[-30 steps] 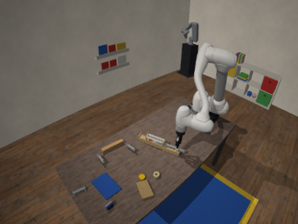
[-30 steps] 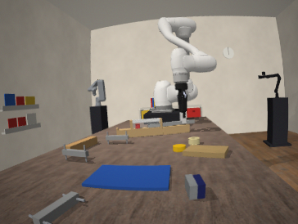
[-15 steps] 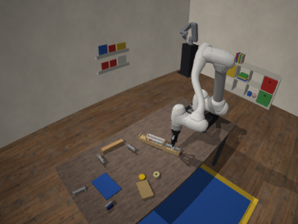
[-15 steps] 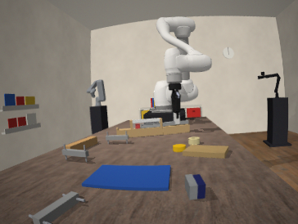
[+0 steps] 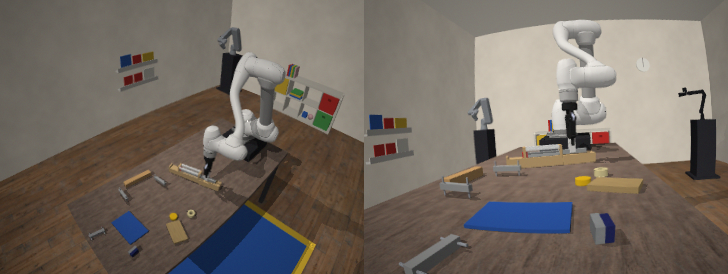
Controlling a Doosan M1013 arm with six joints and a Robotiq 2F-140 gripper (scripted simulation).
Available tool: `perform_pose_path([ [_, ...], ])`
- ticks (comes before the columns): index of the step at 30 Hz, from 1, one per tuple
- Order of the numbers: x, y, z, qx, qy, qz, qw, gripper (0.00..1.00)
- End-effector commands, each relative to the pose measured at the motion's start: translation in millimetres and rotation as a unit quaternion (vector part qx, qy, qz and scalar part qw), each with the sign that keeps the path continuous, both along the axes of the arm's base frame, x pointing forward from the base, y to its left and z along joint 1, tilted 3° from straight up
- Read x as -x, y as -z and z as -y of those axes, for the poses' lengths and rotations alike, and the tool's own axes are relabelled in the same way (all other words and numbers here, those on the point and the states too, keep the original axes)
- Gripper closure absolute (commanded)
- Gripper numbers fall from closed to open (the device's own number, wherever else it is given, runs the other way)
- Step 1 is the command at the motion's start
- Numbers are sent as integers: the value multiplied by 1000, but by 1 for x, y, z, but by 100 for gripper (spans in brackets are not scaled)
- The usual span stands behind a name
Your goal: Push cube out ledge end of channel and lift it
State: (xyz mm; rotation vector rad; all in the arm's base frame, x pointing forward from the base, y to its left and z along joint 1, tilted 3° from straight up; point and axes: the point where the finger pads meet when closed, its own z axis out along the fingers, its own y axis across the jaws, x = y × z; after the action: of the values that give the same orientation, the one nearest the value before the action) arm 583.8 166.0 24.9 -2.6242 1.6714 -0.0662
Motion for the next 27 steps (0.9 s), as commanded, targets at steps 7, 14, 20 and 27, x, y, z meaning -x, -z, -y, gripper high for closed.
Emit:
perform_pose_path([
  [7,-7,0,14,0,0,0,1000,100],
  [14,-11,-1,23,0,0,0,1000,100],
  [20,-12,-1,26,0,0,0,1000,100],
  [27,-13,-1,29,0,0,0,1000,100],
])
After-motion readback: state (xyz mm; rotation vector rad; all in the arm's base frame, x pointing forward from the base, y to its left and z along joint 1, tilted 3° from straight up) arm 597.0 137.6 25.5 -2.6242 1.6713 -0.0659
